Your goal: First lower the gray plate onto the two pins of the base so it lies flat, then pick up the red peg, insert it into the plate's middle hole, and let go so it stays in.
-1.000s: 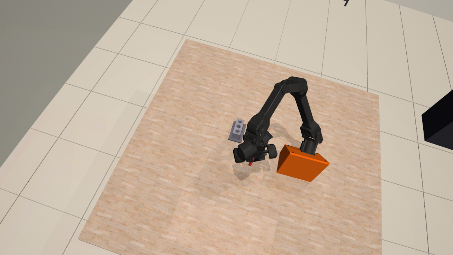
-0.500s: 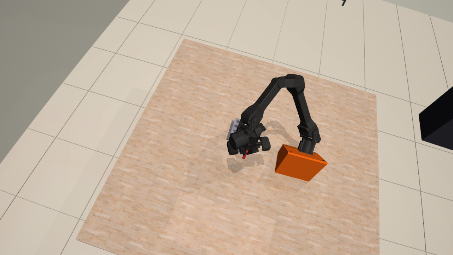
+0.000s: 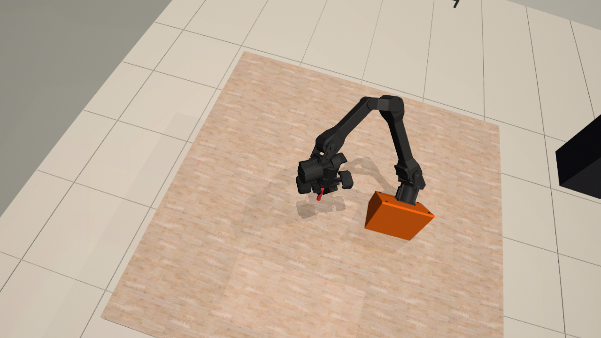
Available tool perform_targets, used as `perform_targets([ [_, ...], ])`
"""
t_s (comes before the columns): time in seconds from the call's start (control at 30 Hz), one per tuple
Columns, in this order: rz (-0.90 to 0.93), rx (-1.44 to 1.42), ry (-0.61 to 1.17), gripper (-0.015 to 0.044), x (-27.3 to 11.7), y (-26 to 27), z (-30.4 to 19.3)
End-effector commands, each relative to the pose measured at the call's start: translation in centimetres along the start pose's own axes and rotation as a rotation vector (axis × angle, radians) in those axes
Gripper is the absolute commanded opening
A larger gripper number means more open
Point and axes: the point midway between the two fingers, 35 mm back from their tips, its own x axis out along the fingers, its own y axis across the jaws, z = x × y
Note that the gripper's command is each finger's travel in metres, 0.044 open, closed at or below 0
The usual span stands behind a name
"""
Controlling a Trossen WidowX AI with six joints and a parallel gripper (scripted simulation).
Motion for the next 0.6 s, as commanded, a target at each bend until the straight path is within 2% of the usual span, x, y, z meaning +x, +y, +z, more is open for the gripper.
perform_targets([
  [0.0, 0.002, -0.003, -0.005, 0.0, -0.1, 0.2, 1.5],
  [0.57, -0.001, 0.008, 0.006, 0.0, -0.1, 0.0, 6.1],
])
